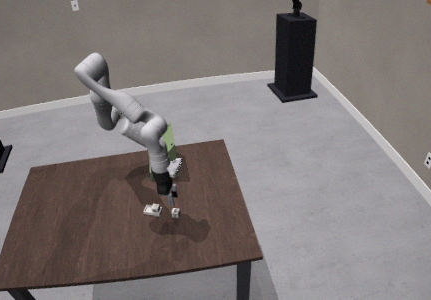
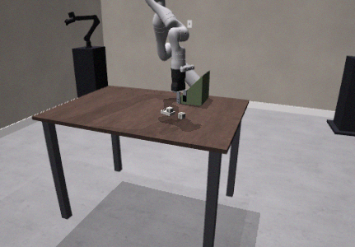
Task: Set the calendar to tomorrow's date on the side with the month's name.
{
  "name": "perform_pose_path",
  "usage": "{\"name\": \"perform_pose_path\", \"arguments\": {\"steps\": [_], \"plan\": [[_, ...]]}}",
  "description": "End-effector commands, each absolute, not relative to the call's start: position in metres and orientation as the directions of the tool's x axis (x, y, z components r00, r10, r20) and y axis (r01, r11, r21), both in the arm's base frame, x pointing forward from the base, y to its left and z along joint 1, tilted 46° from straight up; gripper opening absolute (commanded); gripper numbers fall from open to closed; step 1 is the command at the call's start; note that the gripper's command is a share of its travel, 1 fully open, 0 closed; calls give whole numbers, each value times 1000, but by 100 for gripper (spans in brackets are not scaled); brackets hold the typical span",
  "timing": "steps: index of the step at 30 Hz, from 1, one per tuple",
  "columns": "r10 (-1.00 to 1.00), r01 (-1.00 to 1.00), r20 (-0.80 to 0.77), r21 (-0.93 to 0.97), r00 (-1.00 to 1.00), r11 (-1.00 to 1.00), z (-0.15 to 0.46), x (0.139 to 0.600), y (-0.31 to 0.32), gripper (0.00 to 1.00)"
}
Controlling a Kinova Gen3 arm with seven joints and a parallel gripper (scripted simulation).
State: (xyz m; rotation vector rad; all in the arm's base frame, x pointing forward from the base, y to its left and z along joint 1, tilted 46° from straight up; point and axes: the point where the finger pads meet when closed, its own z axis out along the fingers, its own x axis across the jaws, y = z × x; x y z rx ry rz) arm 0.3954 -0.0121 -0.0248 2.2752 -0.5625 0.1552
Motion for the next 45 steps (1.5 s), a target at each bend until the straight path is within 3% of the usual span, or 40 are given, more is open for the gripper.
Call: {"name": "perform_pose_path", "arguments": {"steps": [1, 45], "plan": [[-347, -442, 280, 662, 895, -606, -25, 396, -11, 87], [-347, -441, 279, 662, 895, -606, -50, 393, -36, 87]]}}
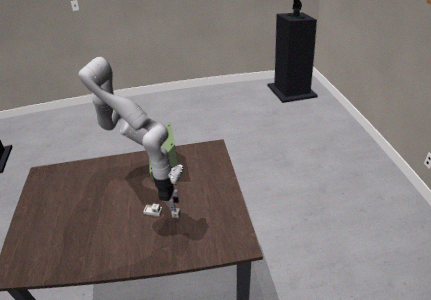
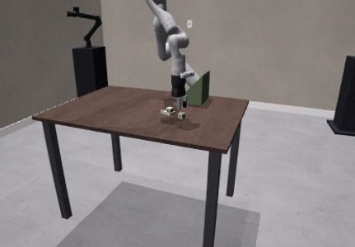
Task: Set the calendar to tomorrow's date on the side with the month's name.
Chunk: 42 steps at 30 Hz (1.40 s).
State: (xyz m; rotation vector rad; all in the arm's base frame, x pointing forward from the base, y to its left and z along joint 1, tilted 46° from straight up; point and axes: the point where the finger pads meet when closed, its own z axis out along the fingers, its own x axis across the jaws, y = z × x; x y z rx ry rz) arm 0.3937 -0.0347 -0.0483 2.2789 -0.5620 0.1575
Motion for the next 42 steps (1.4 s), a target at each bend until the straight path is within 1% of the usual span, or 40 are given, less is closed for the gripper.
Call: {"name": "perform_pose_path", "arguments": {"steps": [1, 42], "plan": [[-347, -441, 279, 662, 895, -606, -51, 393, -37, 87], [-347, -441, 279, 662, 895, -606, -62, 391, -48, 87]]}}
